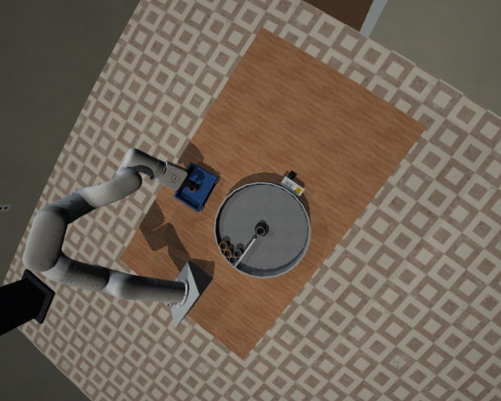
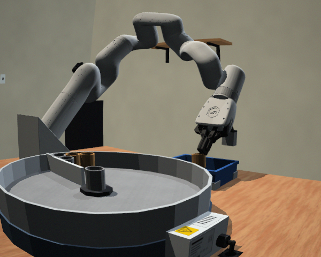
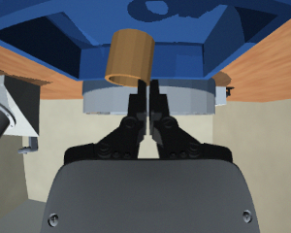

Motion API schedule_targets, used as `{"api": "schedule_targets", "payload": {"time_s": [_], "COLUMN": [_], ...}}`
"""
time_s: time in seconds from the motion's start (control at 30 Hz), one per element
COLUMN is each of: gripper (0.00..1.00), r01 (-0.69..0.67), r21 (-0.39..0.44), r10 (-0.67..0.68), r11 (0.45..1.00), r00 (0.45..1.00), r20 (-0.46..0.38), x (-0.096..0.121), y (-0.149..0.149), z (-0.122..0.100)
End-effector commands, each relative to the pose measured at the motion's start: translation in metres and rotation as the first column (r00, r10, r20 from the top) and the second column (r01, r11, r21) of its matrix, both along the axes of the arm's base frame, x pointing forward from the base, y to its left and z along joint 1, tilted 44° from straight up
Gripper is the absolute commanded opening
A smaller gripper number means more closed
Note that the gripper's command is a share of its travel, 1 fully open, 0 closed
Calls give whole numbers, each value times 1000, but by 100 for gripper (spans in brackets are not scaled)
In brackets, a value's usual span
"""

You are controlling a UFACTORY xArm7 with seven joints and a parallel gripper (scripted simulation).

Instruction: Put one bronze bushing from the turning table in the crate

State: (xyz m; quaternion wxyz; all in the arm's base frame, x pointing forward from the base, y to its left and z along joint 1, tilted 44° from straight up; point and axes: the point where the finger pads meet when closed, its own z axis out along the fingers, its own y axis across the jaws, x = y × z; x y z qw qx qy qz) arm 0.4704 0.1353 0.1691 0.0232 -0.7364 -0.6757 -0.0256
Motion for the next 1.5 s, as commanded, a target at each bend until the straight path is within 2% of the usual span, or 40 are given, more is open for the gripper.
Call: {"api": "schedule_targets", "payload": {"time_s": [0.0,0.47,1.47], "gripper": [0,0,0], "r01": [4,4,4], "r21": [1,1,1], "r10": [-4,-4,-4], "r11": [1000,1000,1000], "r00": [1000,1000,1000], "r20": [4,4,4], "x": [2,3,3], "y": [4,12,14], "z": [-4,-13,-15]}}
